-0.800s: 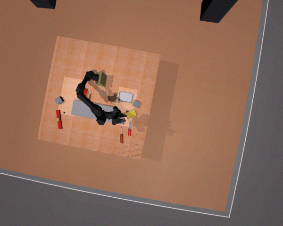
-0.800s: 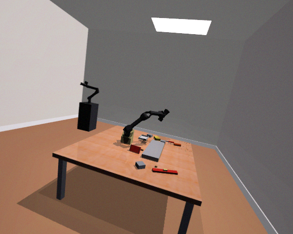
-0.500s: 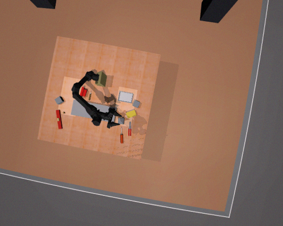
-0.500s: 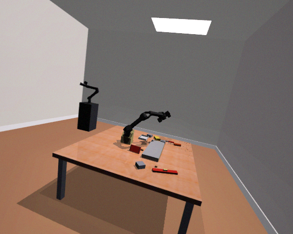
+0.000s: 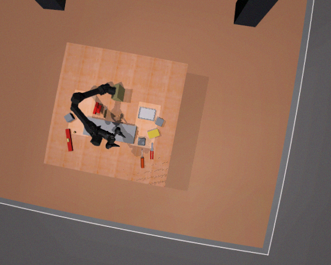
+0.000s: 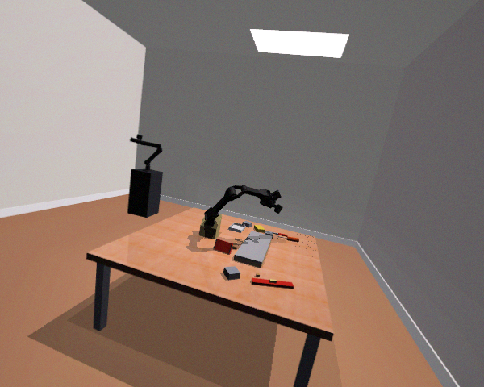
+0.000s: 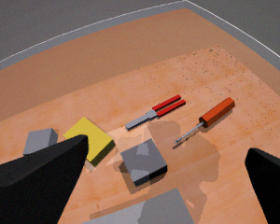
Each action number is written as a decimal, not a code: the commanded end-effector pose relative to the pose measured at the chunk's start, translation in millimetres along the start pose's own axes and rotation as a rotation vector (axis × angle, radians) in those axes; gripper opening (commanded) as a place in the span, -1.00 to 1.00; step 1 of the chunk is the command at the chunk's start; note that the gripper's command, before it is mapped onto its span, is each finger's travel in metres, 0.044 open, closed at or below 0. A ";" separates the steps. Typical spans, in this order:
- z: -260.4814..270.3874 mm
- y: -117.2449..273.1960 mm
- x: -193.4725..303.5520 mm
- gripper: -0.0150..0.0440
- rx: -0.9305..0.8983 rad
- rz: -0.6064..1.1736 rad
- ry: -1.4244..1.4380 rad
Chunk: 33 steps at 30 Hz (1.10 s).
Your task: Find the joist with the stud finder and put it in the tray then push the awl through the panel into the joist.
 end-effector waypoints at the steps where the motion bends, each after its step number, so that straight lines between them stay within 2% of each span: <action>1: -17.6 34.9 63.0 1.00 0.108 0.150 -0.377; 8: -26.5 80.4 141.3 1.00 0.301 0.292 -0.835; 17: -20.1 136.8 226.0 1.00 0.614 0.354 -1.405; 25: 1.9 184.3 292.2 1.00 0.947 0.319 -1.834; 33: 36.7 227.7 350.1 1.00 1.339 0.174 -2.191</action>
Point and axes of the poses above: the point midway between the two fingers, 35 mm back from their tips, its own y axis back along the fingers, its own z axis across the jaws, x = y × z, the point moved 1 cm from there along y, back along the fingers, and after that the axes turned 2 degrees about y, right-handed, at the moved point
